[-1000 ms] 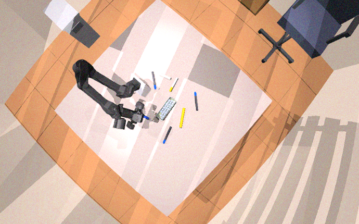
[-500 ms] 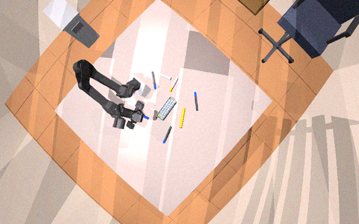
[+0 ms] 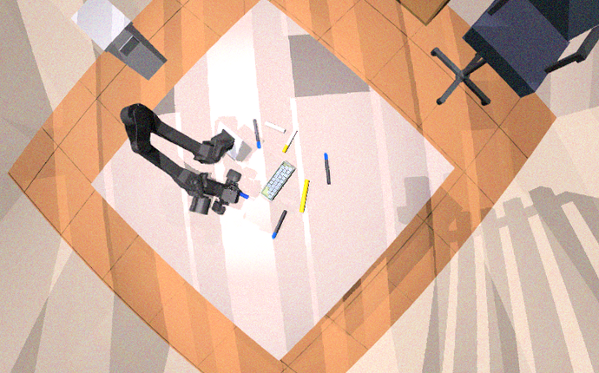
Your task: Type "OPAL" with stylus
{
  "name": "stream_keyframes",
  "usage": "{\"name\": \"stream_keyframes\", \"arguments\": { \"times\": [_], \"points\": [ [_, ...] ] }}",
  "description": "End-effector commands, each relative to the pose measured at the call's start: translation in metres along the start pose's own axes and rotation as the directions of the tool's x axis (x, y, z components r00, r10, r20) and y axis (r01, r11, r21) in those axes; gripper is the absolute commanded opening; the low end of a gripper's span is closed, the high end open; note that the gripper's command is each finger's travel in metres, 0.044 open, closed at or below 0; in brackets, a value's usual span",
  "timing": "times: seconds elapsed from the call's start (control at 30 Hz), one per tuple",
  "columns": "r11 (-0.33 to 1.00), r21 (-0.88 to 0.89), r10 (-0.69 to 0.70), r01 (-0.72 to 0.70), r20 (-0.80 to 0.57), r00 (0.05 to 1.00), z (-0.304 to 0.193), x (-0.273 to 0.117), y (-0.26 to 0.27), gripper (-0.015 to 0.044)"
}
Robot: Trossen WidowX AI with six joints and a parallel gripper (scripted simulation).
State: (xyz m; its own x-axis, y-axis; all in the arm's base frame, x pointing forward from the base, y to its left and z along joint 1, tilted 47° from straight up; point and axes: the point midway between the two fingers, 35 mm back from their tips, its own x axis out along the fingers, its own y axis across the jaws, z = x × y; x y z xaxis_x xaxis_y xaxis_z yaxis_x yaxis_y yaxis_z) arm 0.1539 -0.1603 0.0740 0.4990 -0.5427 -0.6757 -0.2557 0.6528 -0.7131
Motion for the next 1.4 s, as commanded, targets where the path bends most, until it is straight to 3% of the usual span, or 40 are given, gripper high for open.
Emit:
{"name": "stream_keyframes", "arguments": {
  "times": [0.0,1.37],
  "points": [
    [1.0,-0.002,0.004,-0.004,0.002,1.0,-0.002,0.004,0.002,0.015],
    [1.0,-0.003,0.005,-0.005,0.001,1.0,-0.017,0.031,0.003,0.015]
  ]
}}
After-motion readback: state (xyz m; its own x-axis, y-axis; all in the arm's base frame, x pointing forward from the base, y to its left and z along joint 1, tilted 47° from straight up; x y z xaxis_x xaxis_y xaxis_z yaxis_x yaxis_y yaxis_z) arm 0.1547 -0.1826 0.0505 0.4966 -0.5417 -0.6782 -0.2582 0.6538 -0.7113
